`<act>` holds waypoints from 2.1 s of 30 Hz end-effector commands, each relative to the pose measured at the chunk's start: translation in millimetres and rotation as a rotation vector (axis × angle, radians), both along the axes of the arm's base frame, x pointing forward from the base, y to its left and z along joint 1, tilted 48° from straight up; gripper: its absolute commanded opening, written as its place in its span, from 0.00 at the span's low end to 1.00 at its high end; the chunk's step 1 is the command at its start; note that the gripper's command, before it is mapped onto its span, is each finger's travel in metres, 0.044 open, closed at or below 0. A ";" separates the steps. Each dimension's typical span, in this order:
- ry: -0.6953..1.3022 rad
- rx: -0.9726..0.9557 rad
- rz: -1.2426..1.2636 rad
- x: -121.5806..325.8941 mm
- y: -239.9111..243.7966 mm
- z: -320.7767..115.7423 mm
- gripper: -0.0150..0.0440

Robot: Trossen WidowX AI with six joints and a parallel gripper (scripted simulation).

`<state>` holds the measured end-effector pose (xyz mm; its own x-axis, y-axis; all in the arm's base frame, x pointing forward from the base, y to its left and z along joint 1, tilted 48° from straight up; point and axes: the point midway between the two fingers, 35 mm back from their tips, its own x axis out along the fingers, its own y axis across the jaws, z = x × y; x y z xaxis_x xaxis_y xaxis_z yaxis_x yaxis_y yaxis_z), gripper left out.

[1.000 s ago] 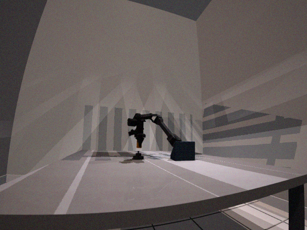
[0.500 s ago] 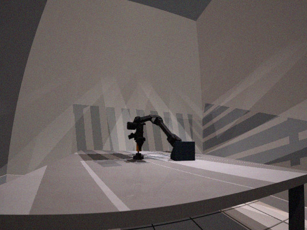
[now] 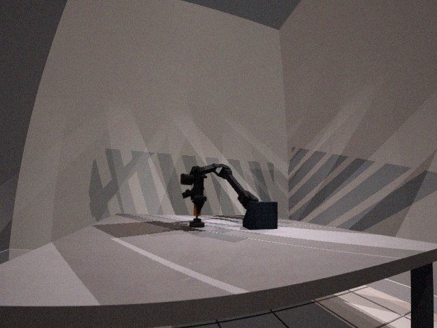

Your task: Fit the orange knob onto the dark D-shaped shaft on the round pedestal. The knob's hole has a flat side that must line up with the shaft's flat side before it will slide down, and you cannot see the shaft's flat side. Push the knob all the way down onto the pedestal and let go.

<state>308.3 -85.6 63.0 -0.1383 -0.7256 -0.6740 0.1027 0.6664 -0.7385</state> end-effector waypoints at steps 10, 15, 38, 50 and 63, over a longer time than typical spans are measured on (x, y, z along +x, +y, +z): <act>0.001 -0.002 0.003 -1.3 2.3 0.2 0.25; 0.007 -0.001 0.009 -0.3 3.9 2.3 0.25; 0.153 0.026 0.144 -1.4 0.3 -1.0 0.25; 0.153 0.027 0.144 0.4 3.3 2.8 0.25; 0.305 0.055 0.285 0.6 1.5 0.9 0.25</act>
